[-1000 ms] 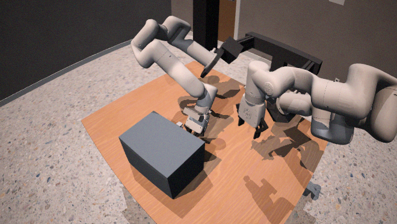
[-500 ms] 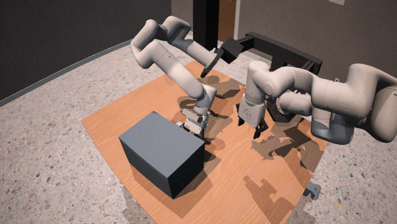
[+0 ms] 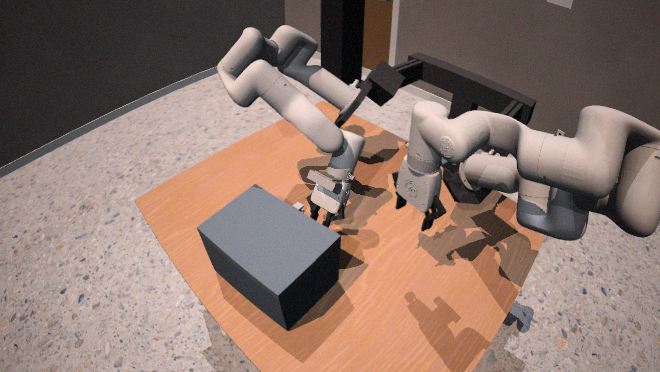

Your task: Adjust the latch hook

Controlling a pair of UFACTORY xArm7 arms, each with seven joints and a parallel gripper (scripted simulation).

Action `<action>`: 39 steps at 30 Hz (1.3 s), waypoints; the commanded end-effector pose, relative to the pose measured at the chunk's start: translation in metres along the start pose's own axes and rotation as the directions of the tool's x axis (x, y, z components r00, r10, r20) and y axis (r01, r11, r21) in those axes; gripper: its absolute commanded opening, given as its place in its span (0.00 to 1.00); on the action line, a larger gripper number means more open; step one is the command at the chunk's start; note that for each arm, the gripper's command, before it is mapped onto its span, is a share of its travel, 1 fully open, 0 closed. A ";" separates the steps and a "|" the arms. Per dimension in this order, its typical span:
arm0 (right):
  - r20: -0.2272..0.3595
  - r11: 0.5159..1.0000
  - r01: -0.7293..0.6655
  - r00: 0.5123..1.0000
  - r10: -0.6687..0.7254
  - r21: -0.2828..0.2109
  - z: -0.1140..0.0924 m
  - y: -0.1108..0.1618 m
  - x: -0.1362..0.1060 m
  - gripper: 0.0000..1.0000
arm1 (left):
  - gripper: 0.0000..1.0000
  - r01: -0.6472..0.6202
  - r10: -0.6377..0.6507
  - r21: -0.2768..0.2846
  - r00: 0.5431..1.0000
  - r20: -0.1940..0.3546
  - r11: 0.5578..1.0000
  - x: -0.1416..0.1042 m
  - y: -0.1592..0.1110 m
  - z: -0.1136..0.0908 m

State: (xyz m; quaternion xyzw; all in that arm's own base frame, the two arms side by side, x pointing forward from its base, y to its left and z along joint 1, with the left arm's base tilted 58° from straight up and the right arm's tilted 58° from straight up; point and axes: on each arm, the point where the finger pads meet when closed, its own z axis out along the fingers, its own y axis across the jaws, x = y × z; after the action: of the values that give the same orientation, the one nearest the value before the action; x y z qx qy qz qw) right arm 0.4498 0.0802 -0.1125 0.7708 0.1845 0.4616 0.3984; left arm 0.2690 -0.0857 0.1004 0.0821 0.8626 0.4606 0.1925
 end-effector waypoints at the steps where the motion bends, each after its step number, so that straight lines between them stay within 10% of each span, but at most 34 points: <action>1: -0.001 1.000 -0.003 1.000 0.003 0.004 -0.026 -0.001 0.002 0.41 | 1.00 0.000 0.000 0.003 1.000 0.003 1.000 -0.001 -0.001 -0.001; 14: -0.001 1.000 -0.003 1.000 0.003 0.004 -0.043 -0.001 0.011 0.41 | 1.00 0.000 0.000 0.003 1.000 0.003 1.000 -0.001 -0.001 -0.001; 39: -0.001 1.000 -0.003 1.000 0.003 0.004 -0.203 -0.001 0.122 0.41 | 1.00 0.000 0.000 0.003 1.000 0.003 1.000 -0.001 -0.001 -0.001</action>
State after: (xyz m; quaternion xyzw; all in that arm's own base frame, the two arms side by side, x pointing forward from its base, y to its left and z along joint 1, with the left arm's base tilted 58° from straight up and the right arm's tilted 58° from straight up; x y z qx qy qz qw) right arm 0.3450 0.2377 -0.0027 0.7719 0.1858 0.4623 0.3948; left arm 0.2690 -0.0857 0.1004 0.0821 0.8626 0.4606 0.1925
